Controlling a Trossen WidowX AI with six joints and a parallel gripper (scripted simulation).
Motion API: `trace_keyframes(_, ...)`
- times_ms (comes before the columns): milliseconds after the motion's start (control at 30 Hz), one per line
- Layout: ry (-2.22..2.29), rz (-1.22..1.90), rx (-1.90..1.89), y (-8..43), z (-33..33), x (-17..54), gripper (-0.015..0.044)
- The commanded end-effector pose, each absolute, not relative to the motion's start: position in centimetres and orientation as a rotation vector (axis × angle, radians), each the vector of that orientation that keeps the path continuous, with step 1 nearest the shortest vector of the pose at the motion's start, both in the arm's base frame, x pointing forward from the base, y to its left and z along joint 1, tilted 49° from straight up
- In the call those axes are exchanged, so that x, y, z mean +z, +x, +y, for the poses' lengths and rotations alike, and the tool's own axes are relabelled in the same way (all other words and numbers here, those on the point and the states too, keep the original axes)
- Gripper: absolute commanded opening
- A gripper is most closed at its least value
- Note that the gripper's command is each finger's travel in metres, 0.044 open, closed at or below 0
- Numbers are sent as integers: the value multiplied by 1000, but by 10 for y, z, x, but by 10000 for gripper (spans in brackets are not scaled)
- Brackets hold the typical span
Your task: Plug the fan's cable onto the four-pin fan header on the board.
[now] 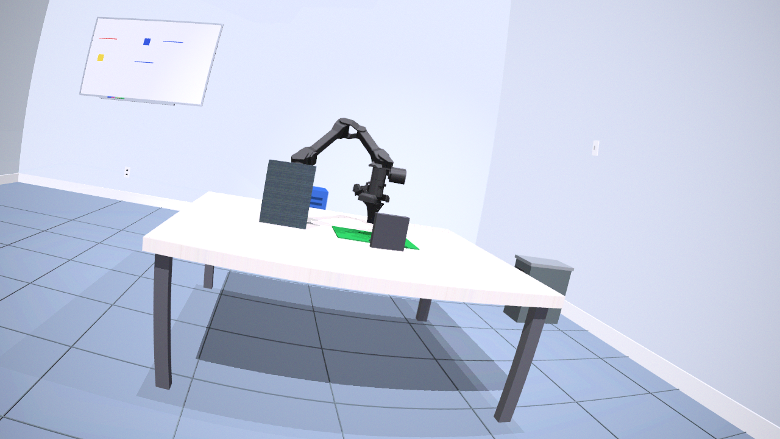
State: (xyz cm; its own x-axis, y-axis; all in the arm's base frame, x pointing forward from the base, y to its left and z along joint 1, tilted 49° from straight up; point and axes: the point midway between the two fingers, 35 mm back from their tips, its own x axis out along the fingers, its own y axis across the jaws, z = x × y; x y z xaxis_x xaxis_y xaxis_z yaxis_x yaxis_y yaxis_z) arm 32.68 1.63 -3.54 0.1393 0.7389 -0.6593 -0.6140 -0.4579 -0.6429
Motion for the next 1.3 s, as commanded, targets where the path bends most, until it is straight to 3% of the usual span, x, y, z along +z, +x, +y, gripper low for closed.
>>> trace_keyframes(0, -1228, -32, 1548, 331, 8, -41, 0)
trace_keyframes(733, -636, 497, 1369, 336, -30, -82, 0)
trace_keyframes(1267, -614, 514, 1360, 336, -29, -81, 0)
